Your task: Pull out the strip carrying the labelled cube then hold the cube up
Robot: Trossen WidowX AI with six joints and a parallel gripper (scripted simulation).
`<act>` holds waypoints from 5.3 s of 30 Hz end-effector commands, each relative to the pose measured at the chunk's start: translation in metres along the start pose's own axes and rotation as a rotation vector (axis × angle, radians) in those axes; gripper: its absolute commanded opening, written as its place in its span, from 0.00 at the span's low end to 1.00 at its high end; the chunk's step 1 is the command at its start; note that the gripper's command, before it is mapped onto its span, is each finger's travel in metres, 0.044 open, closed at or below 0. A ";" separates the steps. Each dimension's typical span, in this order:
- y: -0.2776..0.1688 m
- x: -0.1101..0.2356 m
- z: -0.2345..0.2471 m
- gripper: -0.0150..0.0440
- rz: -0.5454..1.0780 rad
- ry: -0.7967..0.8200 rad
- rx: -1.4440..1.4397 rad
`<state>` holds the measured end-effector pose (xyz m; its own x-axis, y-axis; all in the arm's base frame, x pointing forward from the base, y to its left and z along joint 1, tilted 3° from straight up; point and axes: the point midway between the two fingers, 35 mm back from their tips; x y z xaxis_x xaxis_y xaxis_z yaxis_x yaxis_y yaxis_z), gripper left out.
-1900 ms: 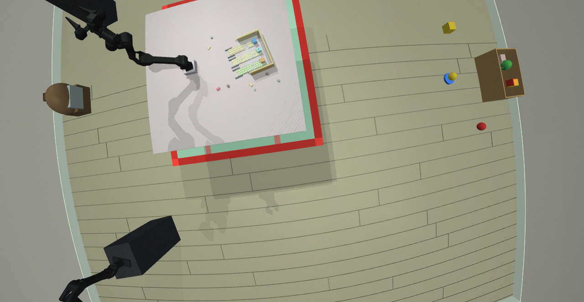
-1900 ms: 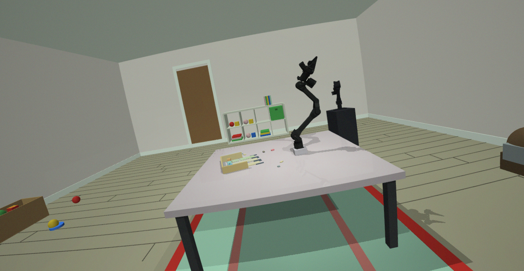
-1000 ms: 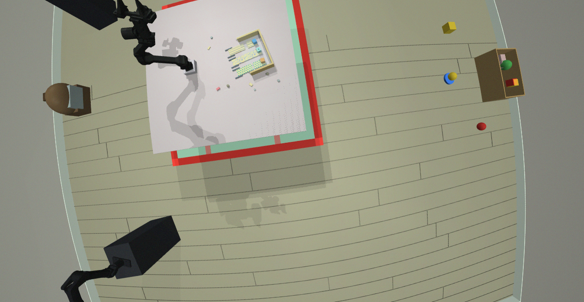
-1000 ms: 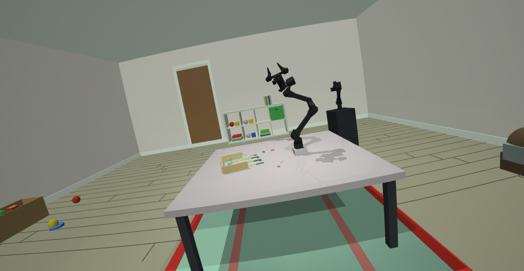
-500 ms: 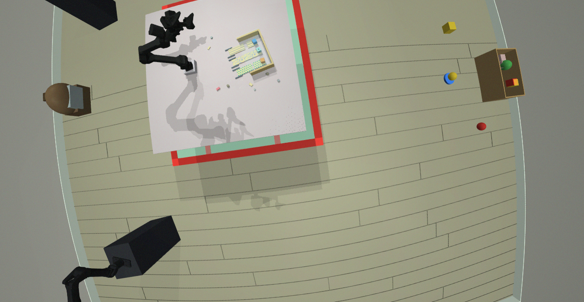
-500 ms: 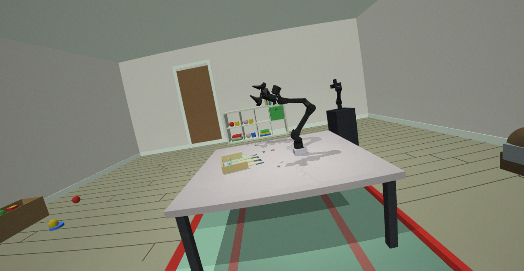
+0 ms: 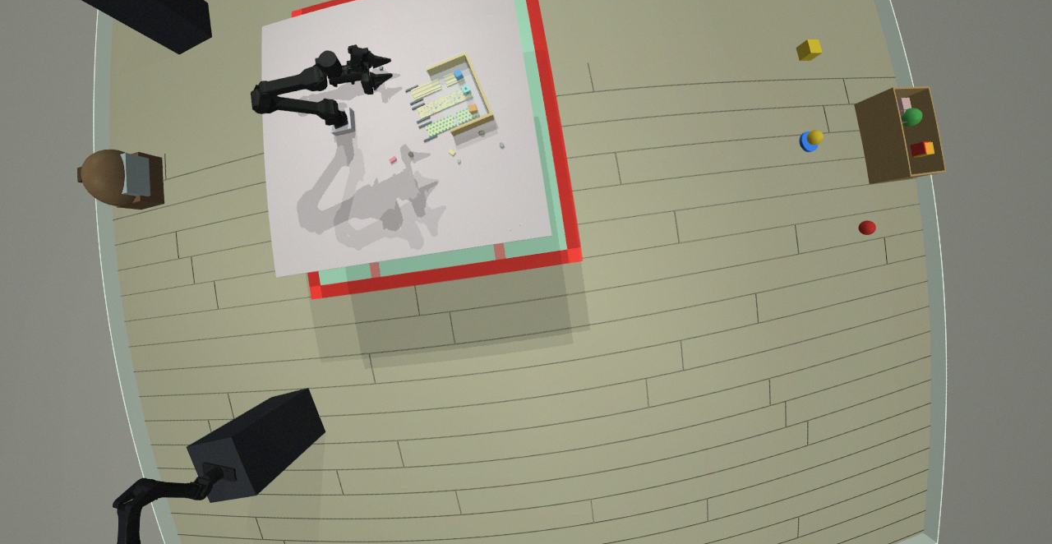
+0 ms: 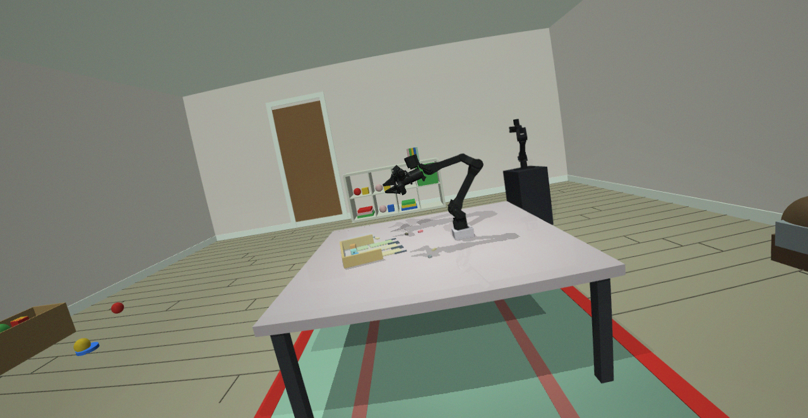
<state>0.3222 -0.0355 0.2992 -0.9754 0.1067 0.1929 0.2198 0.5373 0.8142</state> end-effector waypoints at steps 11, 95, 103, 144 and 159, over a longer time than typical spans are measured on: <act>-0.099 -0.001 0.054 0.93 0.379 0.072 -0.370; -0.236 -0.112 0.106 0.25 1.194 0.581 -0.139; -0.245 -0.113 0.112 0.25 1.194 0.581 -0.139; -0.247 -0.115 0.113 0.25 1.194 0.581 -0.139; -0.248 -0.116 0.113 0.25 1.194 0.581 -0.139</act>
<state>0.3778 -0.0862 0.0152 -0.0435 0.0633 0.9970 0.9630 0.2684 0.0250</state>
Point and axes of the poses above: the point midway between the two fingers, 35 mm back from their tips, its own x axis back along the fingers, its own z axis across the jaws, y = z × x, and after that the axes turned 11 degrees about x, right-handed
